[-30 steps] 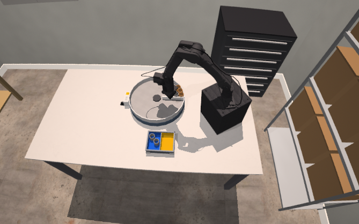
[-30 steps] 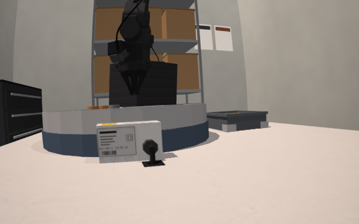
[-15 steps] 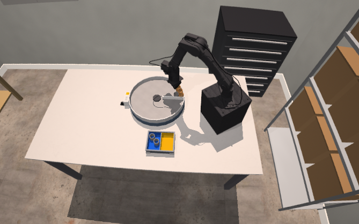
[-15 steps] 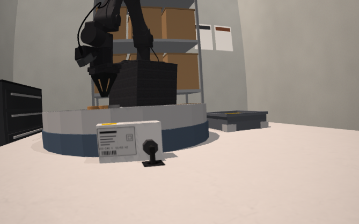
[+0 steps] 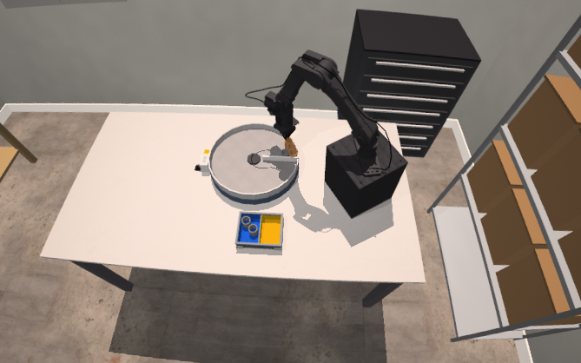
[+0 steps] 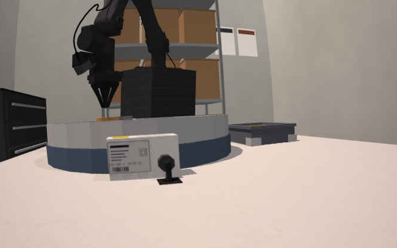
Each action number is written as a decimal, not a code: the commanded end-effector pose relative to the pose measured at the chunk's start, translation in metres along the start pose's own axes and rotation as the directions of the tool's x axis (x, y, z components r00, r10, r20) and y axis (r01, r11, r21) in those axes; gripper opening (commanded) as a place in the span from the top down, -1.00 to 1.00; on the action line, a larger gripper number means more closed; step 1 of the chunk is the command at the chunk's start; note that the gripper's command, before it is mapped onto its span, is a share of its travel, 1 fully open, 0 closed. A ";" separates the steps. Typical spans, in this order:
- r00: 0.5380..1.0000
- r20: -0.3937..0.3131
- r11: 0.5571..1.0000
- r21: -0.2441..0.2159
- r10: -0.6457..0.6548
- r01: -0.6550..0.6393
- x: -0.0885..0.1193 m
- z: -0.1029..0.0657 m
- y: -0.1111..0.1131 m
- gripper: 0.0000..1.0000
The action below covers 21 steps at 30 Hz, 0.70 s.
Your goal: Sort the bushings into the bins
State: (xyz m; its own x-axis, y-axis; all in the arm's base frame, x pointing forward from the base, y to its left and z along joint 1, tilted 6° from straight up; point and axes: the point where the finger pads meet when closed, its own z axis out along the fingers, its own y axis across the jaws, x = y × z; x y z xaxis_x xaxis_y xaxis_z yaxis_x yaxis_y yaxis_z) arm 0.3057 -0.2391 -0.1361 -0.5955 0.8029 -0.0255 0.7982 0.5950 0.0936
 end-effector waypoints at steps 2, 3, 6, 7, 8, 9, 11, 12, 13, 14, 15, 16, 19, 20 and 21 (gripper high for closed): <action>1.000 0.005 1.000 -0.007 -0.010 0.010 -0.005 -0.002 0.001 0.72; 1.000 0.006 1.000 -0.007 -0.009 0.009 -0.006 -0.002 0.000 0.72; 1.000 0.006 1.000 -0.007 -0.005 0.005 -0.006 -0.002 0.000 0.72; 1.000 0.006 1.000 -0.007 -0.005 0.005 -0.006 -0.002 0.000 0.72; 1.000 0.006 1.000 -0.007 -0.005 0.005 -0.006 -0.002 0.000 0.72; 1.000 0.006 1.000 -0.007 -0.005 0.005 -0.006 -0.002 0.000 0.72; 1.000 0.006 1.000 -0.007 -0.005 0.005 -0.006 -0.002 0.000 0.72; 1.000 0.006 1.000 -0.007 -0.005 0.005 -0.006 -0.002 0.000 0.72; 1.000 0.006 1.000 -0.007 -0.005 0.005 -0.006 -0.002 0.000 0.72; 1.000 0.006 1.000 -0.007 -0.005 0.005 -0.006 -0.002 0.000 0.72; 1.000 0.006 1.000 -0.007 -0.005 0.005 -0.006 -0.002 0.000 0.72; 1.000 0.006 1.000 -0.007 -0.005 0.005 -0.006 -0.002 0.000 0.72; 1.000 0.006 1.000 -0.007 -0.005 0.005 -0.006 -0.002 0.000 0.72; 1.000 0.006 1.000 -0.007 -0.005 0.005 -0.006 -0.002 0.000 0.72; 1.000 0.006 1.000 -0.007 -0.005 0.005 -0.006 -0.002 0.000 0.72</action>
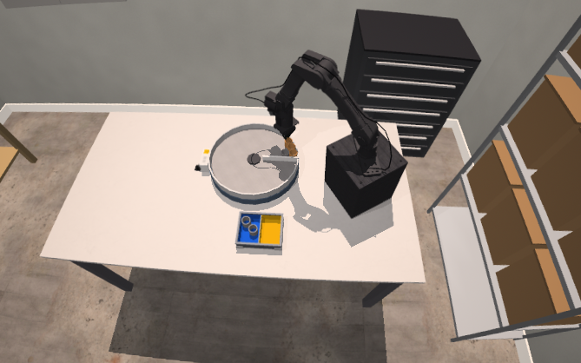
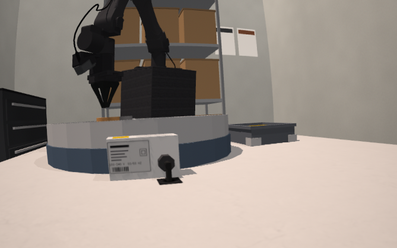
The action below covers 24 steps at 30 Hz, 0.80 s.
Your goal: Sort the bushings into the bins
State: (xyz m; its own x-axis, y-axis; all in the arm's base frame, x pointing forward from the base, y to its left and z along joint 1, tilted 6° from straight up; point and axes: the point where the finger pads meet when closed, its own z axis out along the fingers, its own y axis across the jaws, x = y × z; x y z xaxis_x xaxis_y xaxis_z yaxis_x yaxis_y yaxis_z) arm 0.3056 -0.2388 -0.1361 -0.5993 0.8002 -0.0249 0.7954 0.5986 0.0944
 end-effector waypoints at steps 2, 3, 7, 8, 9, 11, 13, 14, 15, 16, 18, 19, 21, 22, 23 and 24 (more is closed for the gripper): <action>1.000 0.007 1.000 -0.006 -0.001 0.001 -0.006 -0.002 0.000 0.72; 1.000 0.007 1.000 -0.006 -0.001 0.001 -0.006 -0.002 0.000 0.72; 1.000 0.007 1.000 -0.006 -0.001 0.001 -0.006 -0.002 0.000 0.72; 1.000 0.007 1.000 -0.006 -0.001 0.001 -0.006 -0.002 0.000 0.72; 1.000 0.007 1.000 -0.006 -0.001 0.001 -0.006 -0.002 0.000 0.72; 1.000 0.007 1.000 -0.006 -0.001 0.001 -0.006 -0.002 0.000 0.72; 1.000 0.007 1.000 -0.006 -0.001 0.001 -0.006 -0.002 0.000 0.72; 1.000 0.007 1.000 -0.006 -0.001 0.001 -0.006 -0.002 0.000 0.72; 1.000 0.007 1.000 -0.006 -0.001 0.001 -0.006 -0.002 0.000 0.72; 1.000 0.007 1.000 -0.006 -0.001 0.001 -0.006 -0.002 0.000 0.72; 1.000 0.007 1.000 -0.006 -0.001 0.001 -0.006 -0.002 0.000 0.72; 1.000 0.007 1.000 -0.006 -0.001 0.001 -0.006 -0.002 0.000 0.72; 1.000 0.006 1.000 -0.006 0.000 0.000 -0.006 -0.001 -0.001 0.72; 1.000 0.006 1.000 -0.006 0.001 -0.001 -0.005 -0.001 -0.002 0.72; 1.000 0.005 1.000 -0.006 0.003 -0.002 -0.005 -0.001 -0.003 0.72; 1.000 0.004 1.000 -0.006 0.003 -0.003 -0.005 -0.001 -0.004 0.72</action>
